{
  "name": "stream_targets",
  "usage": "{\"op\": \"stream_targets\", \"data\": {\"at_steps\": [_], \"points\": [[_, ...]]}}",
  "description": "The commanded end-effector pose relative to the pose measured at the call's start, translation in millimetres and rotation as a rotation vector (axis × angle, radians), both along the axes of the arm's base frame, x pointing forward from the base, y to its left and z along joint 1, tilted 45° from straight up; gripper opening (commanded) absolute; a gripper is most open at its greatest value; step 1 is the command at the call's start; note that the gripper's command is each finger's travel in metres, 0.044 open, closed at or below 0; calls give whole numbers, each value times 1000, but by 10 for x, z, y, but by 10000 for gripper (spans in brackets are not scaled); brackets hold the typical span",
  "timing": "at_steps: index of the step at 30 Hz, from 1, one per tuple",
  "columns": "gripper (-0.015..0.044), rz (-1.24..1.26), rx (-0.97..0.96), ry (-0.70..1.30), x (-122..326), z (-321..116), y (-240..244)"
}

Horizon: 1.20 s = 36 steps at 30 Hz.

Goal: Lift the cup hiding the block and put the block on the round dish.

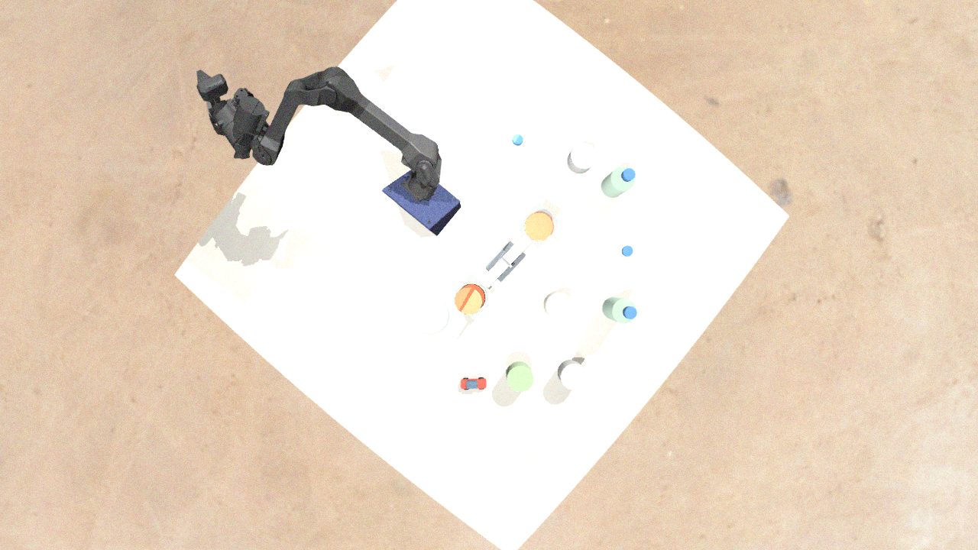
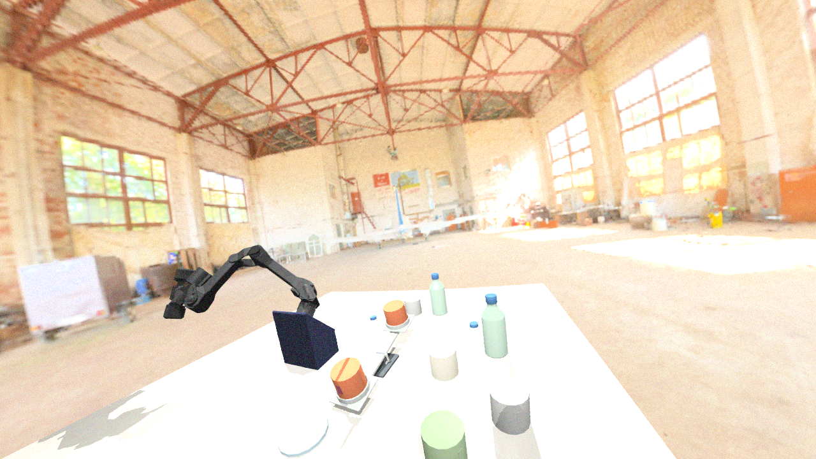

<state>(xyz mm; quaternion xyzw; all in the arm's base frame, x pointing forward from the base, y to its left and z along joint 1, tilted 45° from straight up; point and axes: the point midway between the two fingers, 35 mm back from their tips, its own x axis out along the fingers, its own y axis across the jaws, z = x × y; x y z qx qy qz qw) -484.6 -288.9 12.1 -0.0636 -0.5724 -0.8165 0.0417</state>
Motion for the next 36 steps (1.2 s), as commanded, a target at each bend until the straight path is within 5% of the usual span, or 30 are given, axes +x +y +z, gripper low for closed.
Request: {"op": "stream_targets", "data": {"at_steps": [1, 17, 36], "points": [[426, 2, 2, -1, 2, 1, -5], [440, 292, 353, -89, 472, 74, -878], [440, 739, 835, -126, 1591, 5, -1779]]}}
